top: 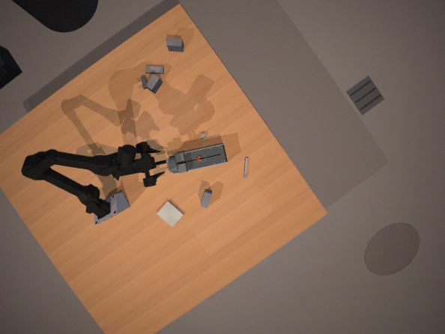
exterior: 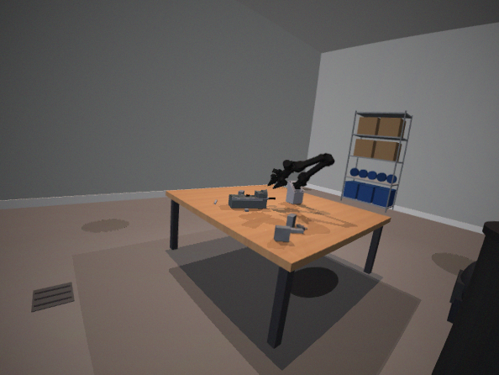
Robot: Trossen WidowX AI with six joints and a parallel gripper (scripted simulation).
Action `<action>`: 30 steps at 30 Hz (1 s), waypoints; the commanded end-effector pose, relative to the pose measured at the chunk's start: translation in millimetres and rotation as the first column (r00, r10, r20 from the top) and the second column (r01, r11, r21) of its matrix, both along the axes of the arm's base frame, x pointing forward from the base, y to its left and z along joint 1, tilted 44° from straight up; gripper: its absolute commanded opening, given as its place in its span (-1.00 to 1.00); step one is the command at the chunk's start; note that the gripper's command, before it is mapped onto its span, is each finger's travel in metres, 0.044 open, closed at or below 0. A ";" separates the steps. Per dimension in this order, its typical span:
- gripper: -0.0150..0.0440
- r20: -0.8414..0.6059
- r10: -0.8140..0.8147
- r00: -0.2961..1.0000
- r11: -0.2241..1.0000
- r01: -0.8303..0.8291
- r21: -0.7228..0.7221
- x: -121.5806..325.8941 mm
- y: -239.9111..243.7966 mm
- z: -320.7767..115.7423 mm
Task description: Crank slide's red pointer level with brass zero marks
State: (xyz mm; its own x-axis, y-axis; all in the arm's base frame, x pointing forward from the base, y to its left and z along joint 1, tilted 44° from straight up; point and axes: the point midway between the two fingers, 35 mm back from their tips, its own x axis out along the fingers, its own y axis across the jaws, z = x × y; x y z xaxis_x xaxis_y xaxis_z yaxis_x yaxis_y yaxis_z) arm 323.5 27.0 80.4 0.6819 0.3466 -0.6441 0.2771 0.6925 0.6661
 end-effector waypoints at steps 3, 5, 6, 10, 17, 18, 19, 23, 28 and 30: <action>1.00 0.007 -0.001 1.000 1.000 0.001 0.002 -5.4 -25.8 29.4; 1.00 0.008 -0.002 1.000 1.000 0.002 0.003 -6.6 -28.9 33.1; 1.00 0.009 -0.001 1.000 1.000 0.001 0.003 -5.9 -29.1 33.1; 1.00 0.022 0.019 1.000 1.000 -0.019 0.004 8.7 -33.8 32.5; 1.00 0.053 0.061 0.997 0.998 -0.061 0.000 38.7 -45.5 26.7; 1.00 0.057 0.067 0.996 0.998 -0.067 -0.003 42.9 -47.4 25.2; 1.00 0.061 0.074 0.995 0.997 -0.074 -0.005 47.0 -49.3 23.6; 1.00 0.078 0.100 0.992 0.995 -0.099 -0.016 62.4 -57.0 16.5; 1.00 0.100 0.123 0.987 0.992 -0.122 -0.015 80.0 -65.4 7.9; 1.00 0.110 0.134 0.985 0.991 -0.133 -0.014 87.5 -69.2 3.5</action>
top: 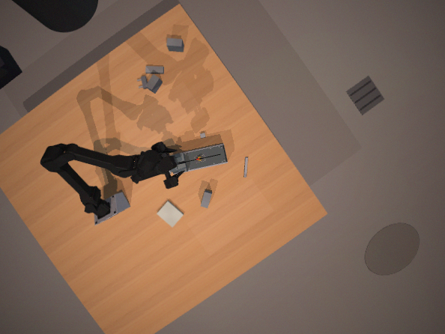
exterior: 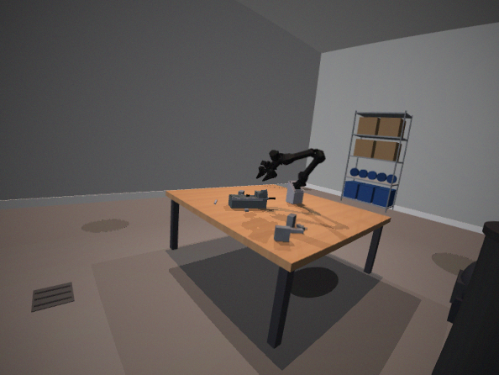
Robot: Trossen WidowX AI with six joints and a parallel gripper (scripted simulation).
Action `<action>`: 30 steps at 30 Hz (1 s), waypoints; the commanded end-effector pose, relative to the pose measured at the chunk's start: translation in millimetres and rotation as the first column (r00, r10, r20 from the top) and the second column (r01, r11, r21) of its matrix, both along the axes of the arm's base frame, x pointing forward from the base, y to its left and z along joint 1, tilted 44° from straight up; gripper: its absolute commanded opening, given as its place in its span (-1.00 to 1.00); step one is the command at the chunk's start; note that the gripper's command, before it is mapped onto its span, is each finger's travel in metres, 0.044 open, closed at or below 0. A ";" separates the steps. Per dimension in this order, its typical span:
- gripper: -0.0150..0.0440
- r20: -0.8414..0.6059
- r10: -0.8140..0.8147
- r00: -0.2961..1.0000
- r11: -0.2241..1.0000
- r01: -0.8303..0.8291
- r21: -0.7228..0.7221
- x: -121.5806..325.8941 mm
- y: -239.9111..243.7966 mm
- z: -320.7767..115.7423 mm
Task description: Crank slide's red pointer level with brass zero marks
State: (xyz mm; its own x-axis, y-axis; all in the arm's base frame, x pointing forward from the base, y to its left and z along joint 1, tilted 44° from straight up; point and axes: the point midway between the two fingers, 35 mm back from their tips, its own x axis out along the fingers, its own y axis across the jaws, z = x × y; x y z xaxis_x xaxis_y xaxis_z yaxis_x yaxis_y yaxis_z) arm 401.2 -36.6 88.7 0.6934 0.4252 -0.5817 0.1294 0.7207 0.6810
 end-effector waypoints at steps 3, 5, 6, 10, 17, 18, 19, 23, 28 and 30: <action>1.00 0.033 0.030 0.999 1.000 -0.030 0.004 20.9 -11.7 -12.1; 1.00 0.044 0.039 0.998 0.999 -0.039 0.007 28.0 -15.9 -17.4; 1.00 0.050 0.042 0.998 0.999 -0.042 0.010 31.6 -18.0 -20.0; 1.00 0.063 0.049 0.997 0.999 -0.050 0.017 40.0 -23.4 -26.9; 1.00 0.063 0.050 0.997 0.999 -0.051 0.018 42.1 9.0 -61.5; 1.00 0.063 0.050 0.997 0.999 -0.051 0.018 41.6 15.1 -67.4; 1.00 0.064 0.049 0.997 0.999 -0.051 0.019 41.1 19.8 -71.8; 1.00 0.064 0.049 0.997 0.999 -0.051 0.020 40.7 22.6 -74.4; 1.00 0.064 0.049 0.997 0.999 -0.051 0.020 40.7 22.6 -74.4; 1.00 0.064 0.049 0.997 0.999 -0.051 0.020 40.7 22.6 -74.4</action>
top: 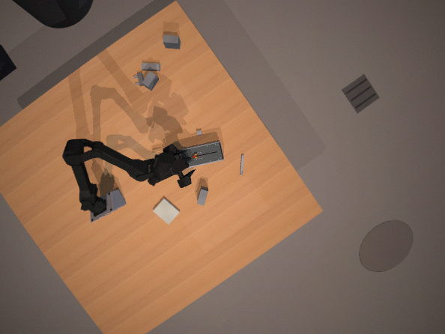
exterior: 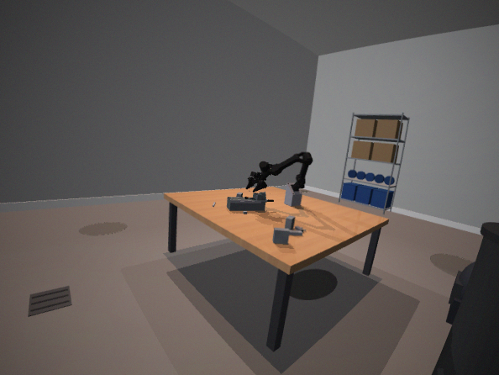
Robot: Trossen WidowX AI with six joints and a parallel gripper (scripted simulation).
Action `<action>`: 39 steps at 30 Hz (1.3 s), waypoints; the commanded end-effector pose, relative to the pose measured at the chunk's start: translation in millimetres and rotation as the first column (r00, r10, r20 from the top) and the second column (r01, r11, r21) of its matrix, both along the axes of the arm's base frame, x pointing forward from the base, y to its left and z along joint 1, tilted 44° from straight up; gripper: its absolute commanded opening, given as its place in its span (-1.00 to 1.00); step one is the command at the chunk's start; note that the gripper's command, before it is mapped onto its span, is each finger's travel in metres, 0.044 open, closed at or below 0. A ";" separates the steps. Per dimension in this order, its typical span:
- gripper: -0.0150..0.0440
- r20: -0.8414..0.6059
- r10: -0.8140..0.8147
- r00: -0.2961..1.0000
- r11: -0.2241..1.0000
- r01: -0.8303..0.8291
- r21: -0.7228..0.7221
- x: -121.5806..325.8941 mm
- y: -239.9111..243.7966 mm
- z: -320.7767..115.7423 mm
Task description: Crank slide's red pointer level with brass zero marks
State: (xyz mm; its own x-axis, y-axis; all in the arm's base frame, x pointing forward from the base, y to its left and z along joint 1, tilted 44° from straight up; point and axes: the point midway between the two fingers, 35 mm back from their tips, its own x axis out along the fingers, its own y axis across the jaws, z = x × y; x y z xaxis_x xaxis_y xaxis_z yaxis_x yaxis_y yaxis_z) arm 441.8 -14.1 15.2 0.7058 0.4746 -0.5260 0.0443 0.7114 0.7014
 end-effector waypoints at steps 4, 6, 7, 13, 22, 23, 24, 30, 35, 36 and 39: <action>1.00 -0.003 -0.004 1.000 1.000 0.004 0.001 0.0 0.2 -0.9; 1.00 -0.003 -0.004 1.000 1.000 0.004 0.001 0.0 0.2 -0.9; 1.00 -0.003 -0.004 1.000 1.000 0.004 0.001 0.0 0.2 -0.9; 1.00 -0.004 -0.002 1.000 1.000 0.002 -0.003 1.6 -23.1 21.8; 1.00 -0.016 -0.013 1.000 1.000 0.013 -0.003 -9.0 -40.3 54.8; 1.00 -0.022 -0.018 1.000 1.000 0.018 -0.003 -12.4 -38.1 57.8; 1.00 -0.028 -0.023 0.999 1.000 0.023 -0.004 -15.9 -35.9 60.8; 1.00 -0.060 -0.055 0.997 0.998 0.055 -0.006 -38.3 -23.1 76.1; 1.00 -0.085 -0.082 0.993 0.997 0.081 -0.009 -58.4 -13.1 85.9; 1.00 -0.090 -0.087 0.992 0.996 0.087 -0.010 -62.6 -11.2 87.5; 1.00 -0.104 -0.104 0.989 0.995 0.103 -0.012 -75.2 -5.6 91.8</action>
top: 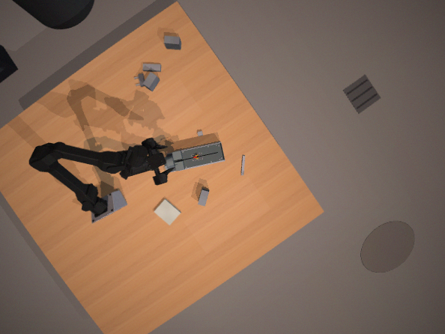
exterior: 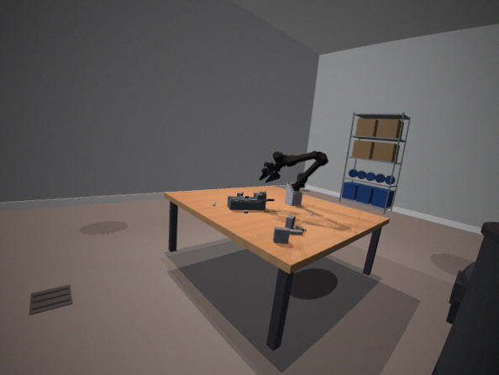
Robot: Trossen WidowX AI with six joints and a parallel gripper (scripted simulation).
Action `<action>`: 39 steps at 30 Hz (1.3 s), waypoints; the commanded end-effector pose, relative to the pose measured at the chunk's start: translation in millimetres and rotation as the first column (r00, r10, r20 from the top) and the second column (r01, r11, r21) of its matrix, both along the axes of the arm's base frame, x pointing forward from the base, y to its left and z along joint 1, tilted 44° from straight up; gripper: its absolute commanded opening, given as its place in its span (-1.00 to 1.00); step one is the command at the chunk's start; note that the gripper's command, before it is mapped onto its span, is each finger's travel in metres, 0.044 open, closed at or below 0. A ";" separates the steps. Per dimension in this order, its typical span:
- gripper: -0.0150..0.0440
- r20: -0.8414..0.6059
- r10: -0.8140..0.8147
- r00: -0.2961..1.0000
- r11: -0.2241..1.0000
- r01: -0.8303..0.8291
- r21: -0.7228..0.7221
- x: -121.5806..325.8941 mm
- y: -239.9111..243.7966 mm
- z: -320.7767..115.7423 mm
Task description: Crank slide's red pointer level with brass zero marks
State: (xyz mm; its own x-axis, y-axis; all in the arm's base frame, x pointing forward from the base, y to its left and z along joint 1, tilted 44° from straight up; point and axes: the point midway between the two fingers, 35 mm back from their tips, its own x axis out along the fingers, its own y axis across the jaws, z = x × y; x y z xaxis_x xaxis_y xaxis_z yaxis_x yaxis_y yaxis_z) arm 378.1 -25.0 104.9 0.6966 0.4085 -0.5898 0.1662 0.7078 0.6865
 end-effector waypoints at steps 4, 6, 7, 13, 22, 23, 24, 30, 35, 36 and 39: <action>1.00 -0.038 -0.039 0.999 0.999 0.039 -0.001 -28.7 12.2 6.1; 1.00 -0.047 -0.050 0.998 0.999 0.050 -0.002 -37.4 15.4 7.5; 1.00 -0.051 -0.056 0.997 0.998 0.056 -0.003 -41.8 17.0 8.1; 1.00 -0.070 -0.082 0.994 0.997 0.082 -0.006 -61.5 23.5 9.1; 1.00 -0.074 -0.081 0.994 0.997 0.080 -0.009 -56.3 47.2 -17.8; 1.00 -0.075 -0.081 0.994 0.997 0.080 -0.009 -56.1 50.5 -21.2; 1.00 -0.075 -0.081 0.994 0.997 0.080 -0.009 -56.0 53.8 -24.6; 1.00 -0.073 -0.081 0.994 0.997 0.081 -0.006 -57.6 73.6 -43.8; 1.00 -0.070 -0.082 0.994 0.997 0.082 -0.001 -61.3 87.6 -56.4; 1.00 -0.070 -0.082 0.994 0.997 0.082 -0.001 -61.5 88.1 -56.9; 1.00 -0.070 -0.080 0.994 0.997 0.080 -0.002 -61.2 89.8 -58.7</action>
State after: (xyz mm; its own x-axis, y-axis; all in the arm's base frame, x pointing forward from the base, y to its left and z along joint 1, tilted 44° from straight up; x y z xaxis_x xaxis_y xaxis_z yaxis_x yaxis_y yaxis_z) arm 316.6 62.3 48.4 0.6812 0.3558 -0.6399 0.2688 0.6914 0.6706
